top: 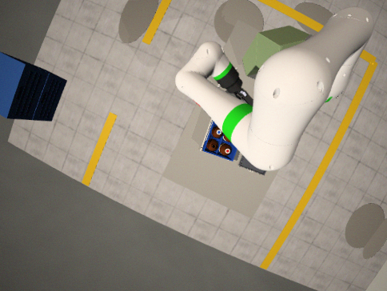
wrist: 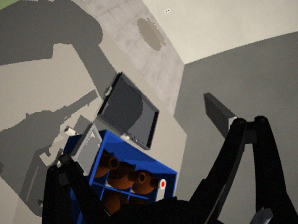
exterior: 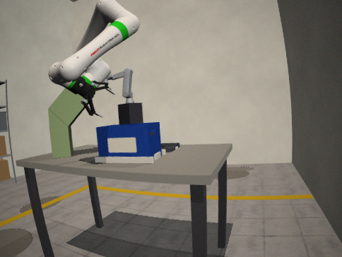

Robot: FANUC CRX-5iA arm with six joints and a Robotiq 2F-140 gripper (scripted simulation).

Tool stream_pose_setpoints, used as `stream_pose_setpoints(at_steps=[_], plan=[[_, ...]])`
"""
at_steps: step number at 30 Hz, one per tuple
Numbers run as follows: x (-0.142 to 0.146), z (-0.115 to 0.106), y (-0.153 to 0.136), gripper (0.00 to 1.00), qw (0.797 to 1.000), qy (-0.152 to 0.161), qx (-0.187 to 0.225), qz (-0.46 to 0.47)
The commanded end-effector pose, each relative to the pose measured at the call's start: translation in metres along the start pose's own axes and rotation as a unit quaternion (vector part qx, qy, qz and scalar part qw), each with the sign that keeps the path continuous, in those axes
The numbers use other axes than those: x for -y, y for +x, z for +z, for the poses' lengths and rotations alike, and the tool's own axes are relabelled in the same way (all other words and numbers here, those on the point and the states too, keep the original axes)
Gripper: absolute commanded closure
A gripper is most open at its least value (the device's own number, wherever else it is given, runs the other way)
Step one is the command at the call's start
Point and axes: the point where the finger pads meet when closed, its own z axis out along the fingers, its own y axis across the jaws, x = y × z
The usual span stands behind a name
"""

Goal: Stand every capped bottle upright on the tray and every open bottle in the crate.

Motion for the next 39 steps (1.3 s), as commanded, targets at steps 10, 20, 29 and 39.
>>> stream_pose_setpoints(at_steps=[10, 20, 29, 39], plan=[[0.017, -0.004, -0.027, 0.00, 0.998, 0.037, 0.032, 0.038], [0.034, -0.008, -0.055, 0.00, 0.992, 0.075, 0.064, 0.078], [0.041, -0.014, -0.076, 0.00, 0.986, 0.100, 0.087, 0.104], [0.051, -0.024, -0.106, 0.00, 0.973, 0.137, 0.119, 0.143]])
